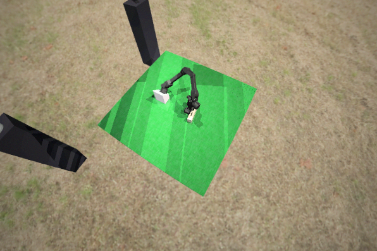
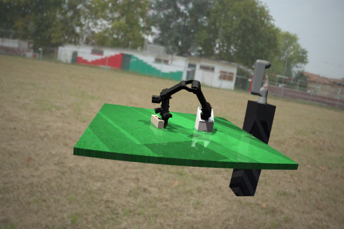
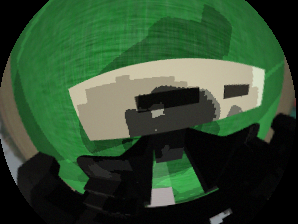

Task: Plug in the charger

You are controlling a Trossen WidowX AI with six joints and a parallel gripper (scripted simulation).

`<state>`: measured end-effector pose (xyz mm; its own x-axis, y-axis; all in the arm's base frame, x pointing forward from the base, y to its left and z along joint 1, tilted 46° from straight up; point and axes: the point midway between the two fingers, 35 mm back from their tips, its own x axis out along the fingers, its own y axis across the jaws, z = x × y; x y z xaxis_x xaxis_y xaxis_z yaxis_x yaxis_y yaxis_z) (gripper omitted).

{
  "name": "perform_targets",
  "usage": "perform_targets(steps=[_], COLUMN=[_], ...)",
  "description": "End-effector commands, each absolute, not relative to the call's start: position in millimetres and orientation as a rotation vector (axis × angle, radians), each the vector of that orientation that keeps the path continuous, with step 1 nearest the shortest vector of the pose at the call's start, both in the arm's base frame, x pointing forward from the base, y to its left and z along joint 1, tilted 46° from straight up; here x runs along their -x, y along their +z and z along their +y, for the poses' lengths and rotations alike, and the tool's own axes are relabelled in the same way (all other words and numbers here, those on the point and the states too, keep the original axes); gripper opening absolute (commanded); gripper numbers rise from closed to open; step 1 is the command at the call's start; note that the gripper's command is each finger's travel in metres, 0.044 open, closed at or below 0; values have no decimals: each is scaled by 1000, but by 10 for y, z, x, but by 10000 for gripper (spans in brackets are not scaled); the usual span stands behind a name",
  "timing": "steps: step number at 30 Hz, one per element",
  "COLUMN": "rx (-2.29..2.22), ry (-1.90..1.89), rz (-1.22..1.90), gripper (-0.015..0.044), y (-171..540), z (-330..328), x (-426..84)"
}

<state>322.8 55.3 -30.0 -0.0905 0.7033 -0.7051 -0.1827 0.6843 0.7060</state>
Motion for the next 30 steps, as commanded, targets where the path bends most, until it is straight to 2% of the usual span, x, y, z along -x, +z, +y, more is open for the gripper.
perform_targets(steps=[1,30], rx=[-448,-448], ry=[791,791], rz=[1459,1459], gripper=[0,0], y=[-276,-304], z=[574,599], x=[-3304,-3302])
